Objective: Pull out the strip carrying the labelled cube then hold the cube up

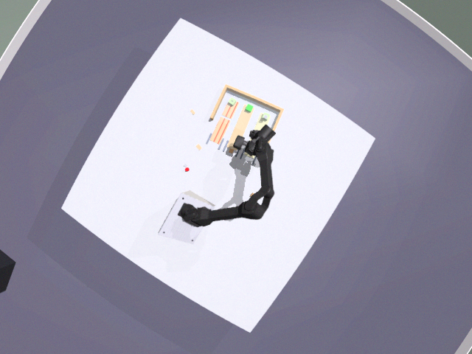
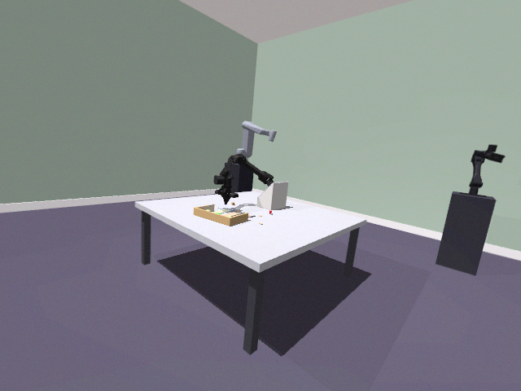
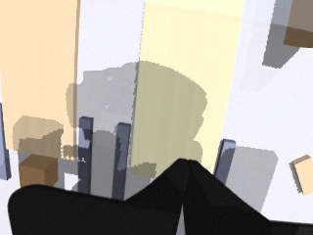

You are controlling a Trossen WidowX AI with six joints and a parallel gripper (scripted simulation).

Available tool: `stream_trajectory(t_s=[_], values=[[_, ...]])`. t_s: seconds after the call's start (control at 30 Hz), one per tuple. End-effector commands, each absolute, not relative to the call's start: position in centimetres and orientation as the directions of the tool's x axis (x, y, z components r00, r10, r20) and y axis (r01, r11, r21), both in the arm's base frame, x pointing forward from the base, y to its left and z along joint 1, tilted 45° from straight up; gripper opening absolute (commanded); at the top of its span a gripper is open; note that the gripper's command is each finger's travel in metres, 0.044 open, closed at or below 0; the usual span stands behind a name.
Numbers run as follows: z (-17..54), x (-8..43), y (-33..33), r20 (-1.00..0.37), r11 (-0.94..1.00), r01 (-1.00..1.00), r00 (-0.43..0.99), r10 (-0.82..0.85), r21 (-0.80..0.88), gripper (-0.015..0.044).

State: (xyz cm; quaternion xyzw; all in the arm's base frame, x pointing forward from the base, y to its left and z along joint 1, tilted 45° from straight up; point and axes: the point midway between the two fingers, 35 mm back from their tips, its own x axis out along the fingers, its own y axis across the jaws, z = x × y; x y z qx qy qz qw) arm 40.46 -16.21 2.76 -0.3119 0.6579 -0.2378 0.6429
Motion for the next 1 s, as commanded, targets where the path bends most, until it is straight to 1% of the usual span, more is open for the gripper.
stream_trajectory(t_s=[0.0,0.63,0.97], values=[[1.8,40.1,-16.7,-0.703,0.697,-0.115,0.011,-0.711,-0.708,0.0],[-0.4,39.9,-18.9,-0.7,0.695,-0.116,0.01,-0.714,-0.71,0.0],[-0.4,39.9,-19.0,-0.7,0.695,-0.116,0.01,-0.714,-0.71,0.0]])
